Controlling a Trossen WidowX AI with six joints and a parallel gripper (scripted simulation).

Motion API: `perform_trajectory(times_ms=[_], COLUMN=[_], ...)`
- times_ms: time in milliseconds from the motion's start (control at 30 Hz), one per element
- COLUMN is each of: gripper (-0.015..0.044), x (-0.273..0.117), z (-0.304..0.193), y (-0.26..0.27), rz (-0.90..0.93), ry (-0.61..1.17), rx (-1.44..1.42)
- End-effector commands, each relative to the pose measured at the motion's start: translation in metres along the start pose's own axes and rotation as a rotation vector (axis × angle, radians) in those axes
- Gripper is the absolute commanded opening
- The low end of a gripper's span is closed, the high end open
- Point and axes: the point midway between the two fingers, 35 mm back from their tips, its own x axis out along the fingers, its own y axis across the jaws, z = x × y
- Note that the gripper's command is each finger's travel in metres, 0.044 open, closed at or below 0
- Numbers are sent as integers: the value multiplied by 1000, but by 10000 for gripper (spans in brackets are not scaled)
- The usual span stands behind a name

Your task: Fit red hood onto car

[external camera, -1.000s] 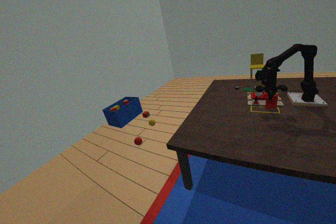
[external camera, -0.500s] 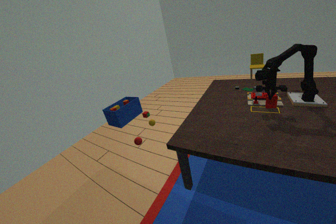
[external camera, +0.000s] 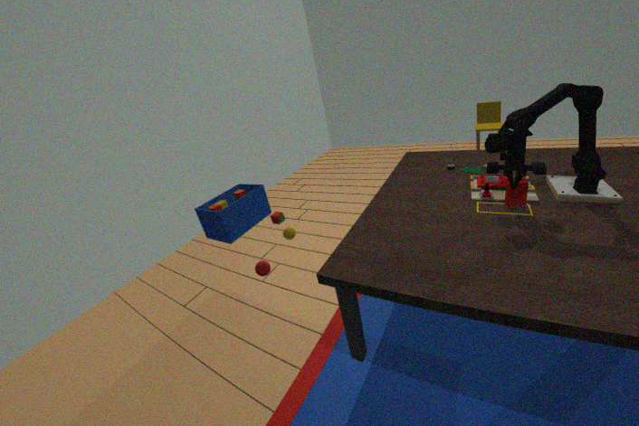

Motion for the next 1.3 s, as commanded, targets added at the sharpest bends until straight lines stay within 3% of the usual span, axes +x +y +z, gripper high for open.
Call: perform_trajectory(times_ms=[0,1267], gripper=[0,0], x=[-1,-1], z=[1,3], y=[1,2], rz=[4,4], ry=[-5,-5], rx=[22,220])
